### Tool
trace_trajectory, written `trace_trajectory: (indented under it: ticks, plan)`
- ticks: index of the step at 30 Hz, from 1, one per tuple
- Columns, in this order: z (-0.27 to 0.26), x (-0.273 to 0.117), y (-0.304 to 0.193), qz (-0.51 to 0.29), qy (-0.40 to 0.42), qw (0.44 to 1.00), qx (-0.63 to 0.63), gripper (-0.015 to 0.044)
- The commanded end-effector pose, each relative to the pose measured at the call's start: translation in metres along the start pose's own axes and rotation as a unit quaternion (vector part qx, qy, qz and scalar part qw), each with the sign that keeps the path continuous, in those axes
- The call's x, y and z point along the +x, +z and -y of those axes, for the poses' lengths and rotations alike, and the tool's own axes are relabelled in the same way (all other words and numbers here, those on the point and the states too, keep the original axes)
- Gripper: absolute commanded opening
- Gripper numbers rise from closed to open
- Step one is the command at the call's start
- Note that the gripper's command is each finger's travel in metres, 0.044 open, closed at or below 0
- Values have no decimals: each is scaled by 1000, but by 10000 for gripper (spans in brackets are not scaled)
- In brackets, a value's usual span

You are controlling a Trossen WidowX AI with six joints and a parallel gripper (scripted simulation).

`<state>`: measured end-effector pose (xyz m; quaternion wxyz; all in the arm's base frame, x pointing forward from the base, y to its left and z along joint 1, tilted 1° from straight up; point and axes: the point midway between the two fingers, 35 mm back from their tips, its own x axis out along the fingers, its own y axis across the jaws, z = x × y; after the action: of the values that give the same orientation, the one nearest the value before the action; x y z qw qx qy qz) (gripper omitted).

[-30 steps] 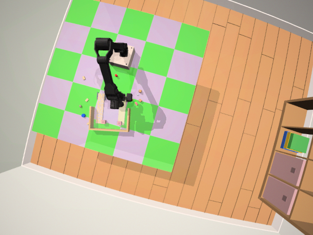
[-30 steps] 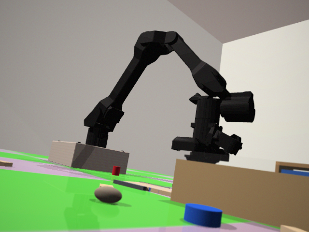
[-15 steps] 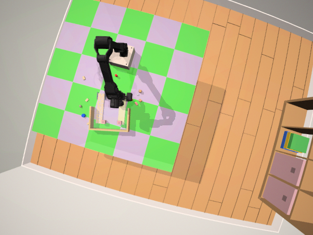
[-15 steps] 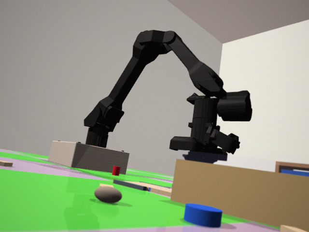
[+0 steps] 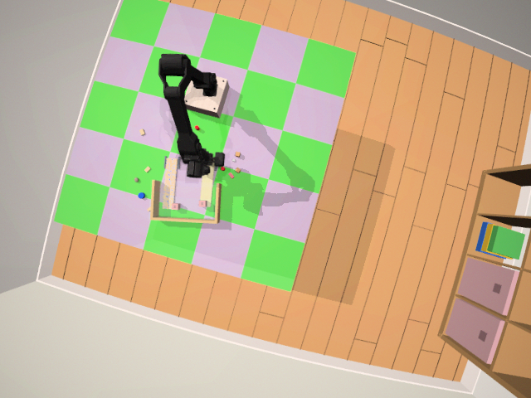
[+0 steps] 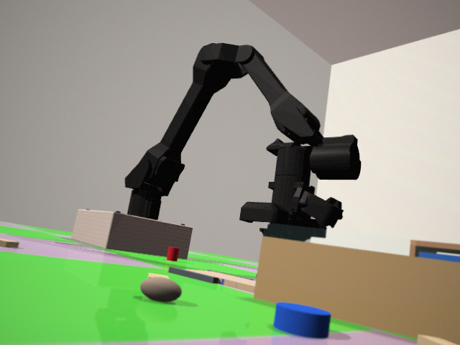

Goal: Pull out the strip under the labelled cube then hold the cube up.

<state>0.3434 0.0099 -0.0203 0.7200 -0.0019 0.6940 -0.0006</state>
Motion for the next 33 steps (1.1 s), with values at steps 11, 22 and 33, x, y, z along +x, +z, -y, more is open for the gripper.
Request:
trace_trajectory:
  ticks: [11,22,33]
  plan:
    - [0,6,-28,-12,1,1000,3,0]
    - [1,6,-44,-13,1,1000,3,0]
    - [1,6,-61,-14,1,1000,3,0]
